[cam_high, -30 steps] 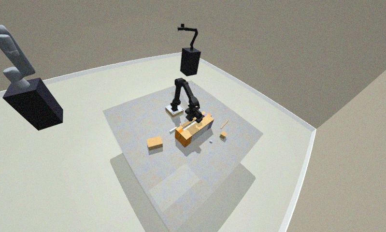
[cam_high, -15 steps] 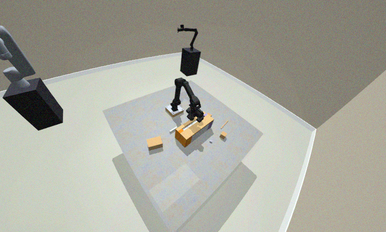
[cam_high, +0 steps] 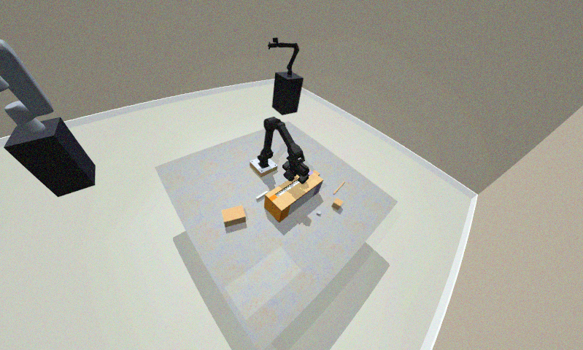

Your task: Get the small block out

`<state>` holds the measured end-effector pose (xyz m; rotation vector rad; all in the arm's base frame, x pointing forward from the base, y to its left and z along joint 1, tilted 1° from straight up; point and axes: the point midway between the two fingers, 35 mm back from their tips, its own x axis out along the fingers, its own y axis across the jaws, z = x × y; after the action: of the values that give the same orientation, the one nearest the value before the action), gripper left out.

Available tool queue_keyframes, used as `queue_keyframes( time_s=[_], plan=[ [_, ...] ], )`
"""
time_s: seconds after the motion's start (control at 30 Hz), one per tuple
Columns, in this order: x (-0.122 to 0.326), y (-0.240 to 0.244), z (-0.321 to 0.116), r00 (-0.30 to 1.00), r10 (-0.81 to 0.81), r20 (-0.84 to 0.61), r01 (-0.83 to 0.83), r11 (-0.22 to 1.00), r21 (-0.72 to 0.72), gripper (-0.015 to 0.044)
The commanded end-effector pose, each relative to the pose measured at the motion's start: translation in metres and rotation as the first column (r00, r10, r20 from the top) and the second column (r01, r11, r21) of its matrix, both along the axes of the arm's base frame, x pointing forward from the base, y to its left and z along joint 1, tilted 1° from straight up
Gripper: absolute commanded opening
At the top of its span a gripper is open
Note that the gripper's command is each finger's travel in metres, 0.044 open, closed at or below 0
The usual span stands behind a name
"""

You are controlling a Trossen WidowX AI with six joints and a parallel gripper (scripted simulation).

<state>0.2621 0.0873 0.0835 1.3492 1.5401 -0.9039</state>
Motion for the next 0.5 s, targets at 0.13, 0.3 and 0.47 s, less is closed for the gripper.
queue_keyframes(
  time_s=[0.13,0.3,0.47],
  plan=[
    [0.0,-0.011,-0.001,1.0,0.006,-0.002,-0.006,1.0,0.002,0.04],
    [0.0,-0.013,-0.001,1.0,0.006,-0.002,-0.006,1.0,0.002,0.04],
    [-0.001,-0.009,-0.001,1.0,0.006,-0.002,-0.006,1.0,0.002,0.04]
  ],
)
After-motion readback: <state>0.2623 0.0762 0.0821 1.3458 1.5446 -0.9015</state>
